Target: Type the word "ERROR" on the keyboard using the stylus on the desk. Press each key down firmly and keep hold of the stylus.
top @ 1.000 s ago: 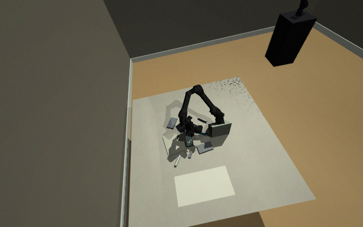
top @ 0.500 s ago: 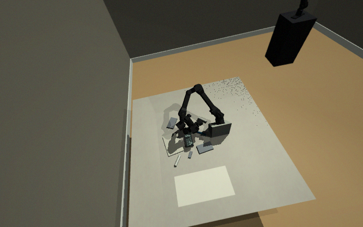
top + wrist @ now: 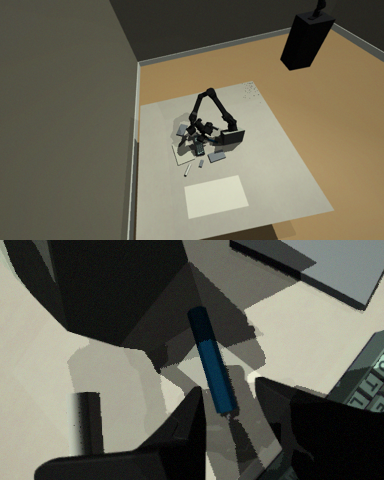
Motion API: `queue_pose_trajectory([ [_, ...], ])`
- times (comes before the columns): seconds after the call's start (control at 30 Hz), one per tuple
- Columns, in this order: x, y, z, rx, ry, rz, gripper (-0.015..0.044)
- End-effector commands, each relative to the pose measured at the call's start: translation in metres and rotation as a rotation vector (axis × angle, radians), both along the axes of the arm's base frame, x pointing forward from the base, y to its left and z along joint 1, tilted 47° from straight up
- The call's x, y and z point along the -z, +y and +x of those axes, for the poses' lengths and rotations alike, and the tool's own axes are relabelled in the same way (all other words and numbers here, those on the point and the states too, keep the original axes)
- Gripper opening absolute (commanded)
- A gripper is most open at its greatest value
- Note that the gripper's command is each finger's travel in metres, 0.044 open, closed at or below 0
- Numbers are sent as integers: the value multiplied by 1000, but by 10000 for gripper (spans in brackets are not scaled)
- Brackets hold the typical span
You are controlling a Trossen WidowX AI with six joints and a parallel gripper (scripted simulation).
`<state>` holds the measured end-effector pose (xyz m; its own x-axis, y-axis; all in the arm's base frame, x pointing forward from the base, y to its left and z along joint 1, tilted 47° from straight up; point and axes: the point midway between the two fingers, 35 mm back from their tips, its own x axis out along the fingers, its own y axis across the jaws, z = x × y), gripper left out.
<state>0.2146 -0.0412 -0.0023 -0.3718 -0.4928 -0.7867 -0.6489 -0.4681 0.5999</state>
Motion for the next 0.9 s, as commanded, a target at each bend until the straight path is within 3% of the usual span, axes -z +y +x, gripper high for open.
queue_pose_trajectory([
  [0.0,-6,-2,-4,-117,81,100,150],
  [0.87,3,-12,-3,-117,81,100,150],
])
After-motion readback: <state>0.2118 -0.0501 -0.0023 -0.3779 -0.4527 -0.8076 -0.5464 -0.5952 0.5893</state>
